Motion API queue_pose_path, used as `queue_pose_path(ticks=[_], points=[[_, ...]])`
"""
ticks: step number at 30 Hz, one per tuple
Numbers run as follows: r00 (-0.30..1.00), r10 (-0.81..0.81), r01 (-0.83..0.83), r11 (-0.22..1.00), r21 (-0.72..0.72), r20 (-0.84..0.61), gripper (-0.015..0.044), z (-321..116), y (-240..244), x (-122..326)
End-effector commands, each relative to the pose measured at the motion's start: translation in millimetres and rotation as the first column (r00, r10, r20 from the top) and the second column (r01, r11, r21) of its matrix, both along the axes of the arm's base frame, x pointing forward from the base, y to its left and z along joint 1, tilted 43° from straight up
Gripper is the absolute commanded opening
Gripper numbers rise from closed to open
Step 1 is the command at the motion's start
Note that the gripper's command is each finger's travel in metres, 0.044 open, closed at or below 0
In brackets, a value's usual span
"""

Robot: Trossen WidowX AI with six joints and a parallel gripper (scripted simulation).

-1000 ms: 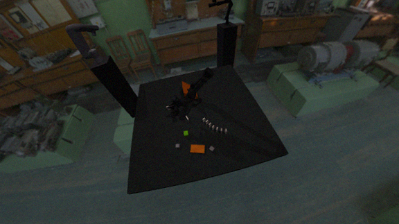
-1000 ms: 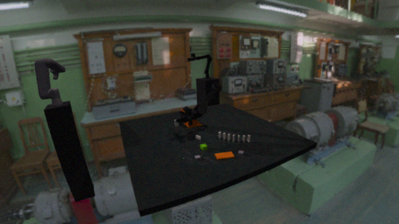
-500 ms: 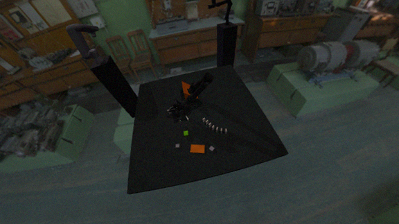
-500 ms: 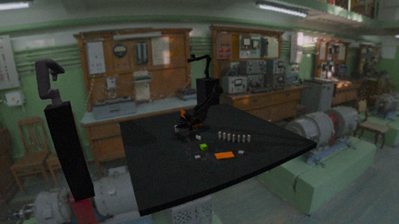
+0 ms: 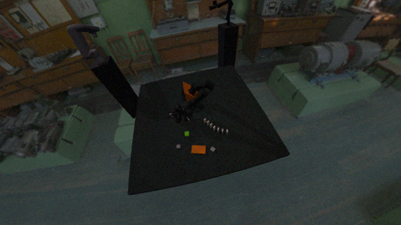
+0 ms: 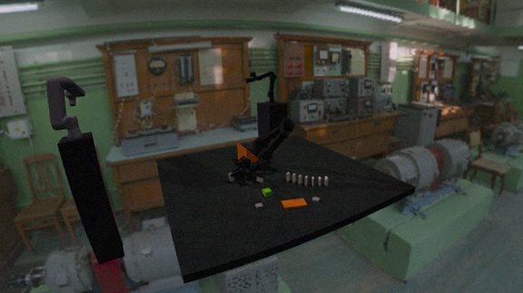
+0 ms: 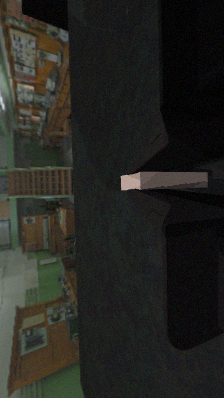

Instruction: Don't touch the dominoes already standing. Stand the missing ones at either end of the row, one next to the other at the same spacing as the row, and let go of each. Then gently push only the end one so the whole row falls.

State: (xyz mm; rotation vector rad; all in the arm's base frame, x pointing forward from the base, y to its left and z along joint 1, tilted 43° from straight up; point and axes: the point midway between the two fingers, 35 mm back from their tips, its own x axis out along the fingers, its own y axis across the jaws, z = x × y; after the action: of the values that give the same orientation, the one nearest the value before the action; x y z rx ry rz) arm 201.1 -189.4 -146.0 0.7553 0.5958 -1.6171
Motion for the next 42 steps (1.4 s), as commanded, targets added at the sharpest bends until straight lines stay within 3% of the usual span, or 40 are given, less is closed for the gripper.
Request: queue_pose_path(ticks=[1, 10, 26, 31, 38, 42], points=[[1.0, -0.003, 0.003, 1.0, -0.009, 0.004, 0.0029, -6.5, 4.1, 0.9], [1.0, -0.003, 0.003, 1.0, -0.009, 0.004, 0.0029, -6.5, 4.1, 0.9], [1.0, -0.003, 0.003, 1.0, -0.009, 0.004, 0.044, -5.0, 2.8, 0.7], [1.0, 0.001, -0.001, 1.0, -0.005, -0.001, 0.044, 28.7, -27.9, -6.9], [1.0, 0.007, -0.007, 1.0, 0.0, -0.008, 0.044, 29.6, -29.5, -7.2], [0.98, 0.153, -0.133, 0.98, 0.147, -0.131, 0.044, 15.9, -35.3, -1.2]])
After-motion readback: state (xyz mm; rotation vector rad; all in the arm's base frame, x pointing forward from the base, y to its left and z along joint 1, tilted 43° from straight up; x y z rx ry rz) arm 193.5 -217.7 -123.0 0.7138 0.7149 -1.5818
